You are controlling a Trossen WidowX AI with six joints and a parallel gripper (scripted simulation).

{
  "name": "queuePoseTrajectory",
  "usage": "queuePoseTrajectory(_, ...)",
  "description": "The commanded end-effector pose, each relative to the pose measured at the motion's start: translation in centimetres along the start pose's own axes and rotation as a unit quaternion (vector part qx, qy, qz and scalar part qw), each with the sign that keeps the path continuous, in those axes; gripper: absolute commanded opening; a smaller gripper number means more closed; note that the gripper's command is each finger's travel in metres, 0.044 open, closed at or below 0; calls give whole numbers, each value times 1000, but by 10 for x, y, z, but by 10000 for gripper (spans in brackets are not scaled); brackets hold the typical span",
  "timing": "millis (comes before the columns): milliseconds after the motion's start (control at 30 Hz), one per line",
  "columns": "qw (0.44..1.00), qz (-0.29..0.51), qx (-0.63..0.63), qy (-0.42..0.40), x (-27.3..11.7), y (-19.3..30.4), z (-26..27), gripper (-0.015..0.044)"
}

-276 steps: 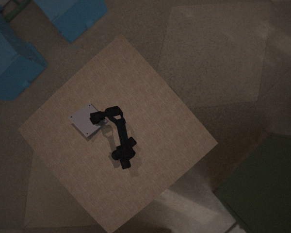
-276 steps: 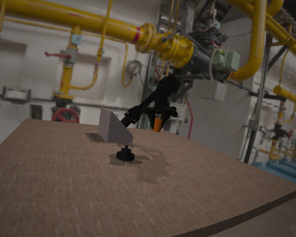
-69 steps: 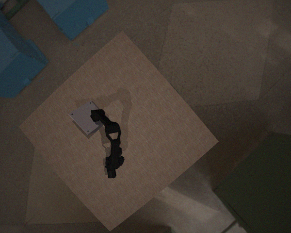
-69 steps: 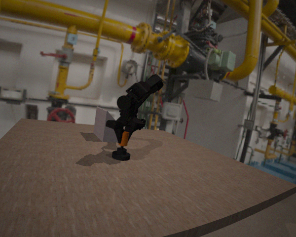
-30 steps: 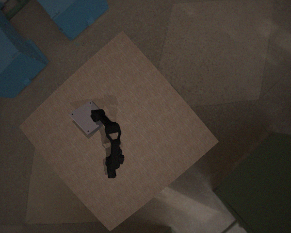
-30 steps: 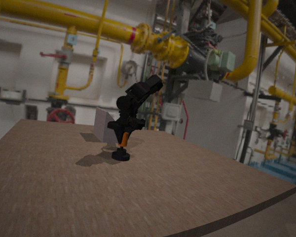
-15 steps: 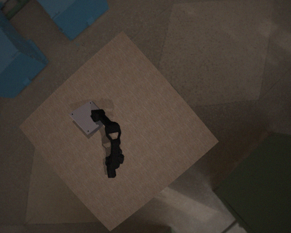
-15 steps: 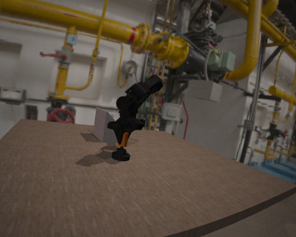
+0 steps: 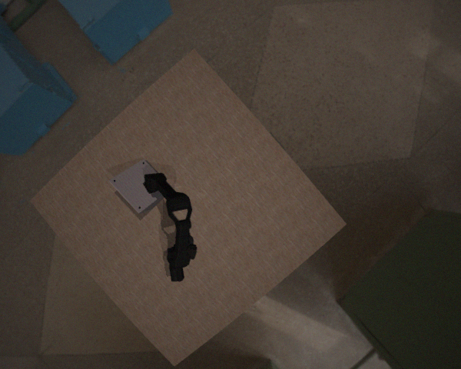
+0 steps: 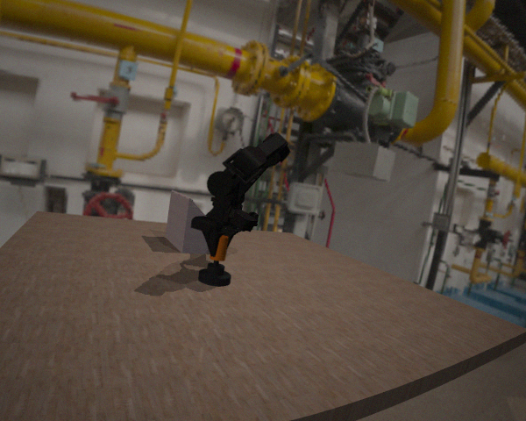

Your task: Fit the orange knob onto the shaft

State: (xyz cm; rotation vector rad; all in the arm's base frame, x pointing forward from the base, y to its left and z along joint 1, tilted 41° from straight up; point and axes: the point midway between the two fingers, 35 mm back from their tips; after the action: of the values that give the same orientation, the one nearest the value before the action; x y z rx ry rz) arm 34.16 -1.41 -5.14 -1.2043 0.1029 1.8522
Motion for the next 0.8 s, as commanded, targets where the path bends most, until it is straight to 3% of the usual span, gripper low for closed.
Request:
queuePoseTrajectory(0,1000,-1,-1,1,-3,0,-1,0)
queuePoseTrajectory(367,994,-1,-106,1,-6,-1,-4,0)
queuePoseTrajectory(767,994,-1,-106,1,1,-2,-3,0)
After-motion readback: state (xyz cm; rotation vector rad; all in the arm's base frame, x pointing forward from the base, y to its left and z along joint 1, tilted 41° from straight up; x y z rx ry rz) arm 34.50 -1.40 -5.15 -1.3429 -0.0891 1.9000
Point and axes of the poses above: the point midway between the two fingers, 35 mm back from their tips, its own x axis out along the fingers, its own z axis across the jaws, y = z × x, and after that the axes turned 1 degree about -x, right-handed
